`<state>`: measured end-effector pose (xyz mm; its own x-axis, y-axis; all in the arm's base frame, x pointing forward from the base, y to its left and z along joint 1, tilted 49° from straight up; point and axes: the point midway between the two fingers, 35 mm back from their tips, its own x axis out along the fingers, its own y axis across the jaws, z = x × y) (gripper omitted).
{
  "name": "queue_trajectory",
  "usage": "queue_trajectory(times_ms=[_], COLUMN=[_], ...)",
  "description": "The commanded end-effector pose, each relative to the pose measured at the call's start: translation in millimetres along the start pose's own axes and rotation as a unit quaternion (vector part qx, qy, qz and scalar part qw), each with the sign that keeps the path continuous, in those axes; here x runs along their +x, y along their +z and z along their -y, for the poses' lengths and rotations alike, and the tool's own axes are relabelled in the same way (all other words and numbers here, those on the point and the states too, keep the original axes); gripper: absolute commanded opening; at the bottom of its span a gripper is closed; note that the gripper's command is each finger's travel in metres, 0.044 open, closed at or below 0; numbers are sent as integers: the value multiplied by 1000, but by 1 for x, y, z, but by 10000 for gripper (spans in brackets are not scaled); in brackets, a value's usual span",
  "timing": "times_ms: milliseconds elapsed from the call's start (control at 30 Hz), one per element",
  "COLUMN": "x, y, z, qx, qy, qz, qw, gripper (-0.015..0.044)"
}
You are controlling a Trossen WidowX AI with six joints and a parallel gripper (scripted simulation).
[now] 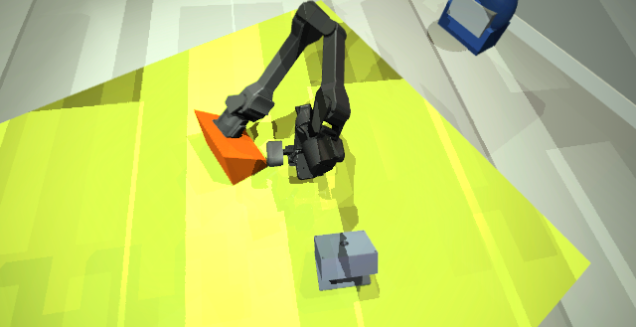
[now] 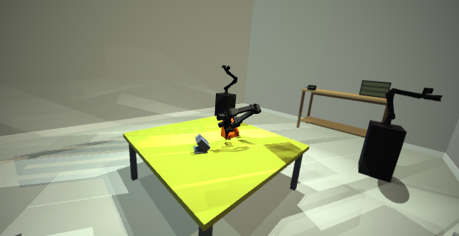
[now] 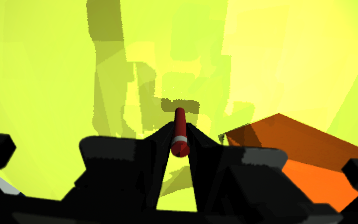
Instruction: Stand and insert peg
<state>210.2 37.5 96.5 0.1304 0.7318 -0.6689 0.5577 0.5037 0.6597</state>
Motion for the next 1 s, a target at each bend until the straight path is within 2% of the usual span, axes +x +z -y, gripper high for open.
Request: queue_trajectory(times_ms=[0,467,967], x=[-2,-6,-12], y=[1,1,1], z=[0,1,1], qx=[49,234,423], qy=[-2,-1,-1], qz=[1,1,1], qw=[999,972,906], gripper=[0,0,0])
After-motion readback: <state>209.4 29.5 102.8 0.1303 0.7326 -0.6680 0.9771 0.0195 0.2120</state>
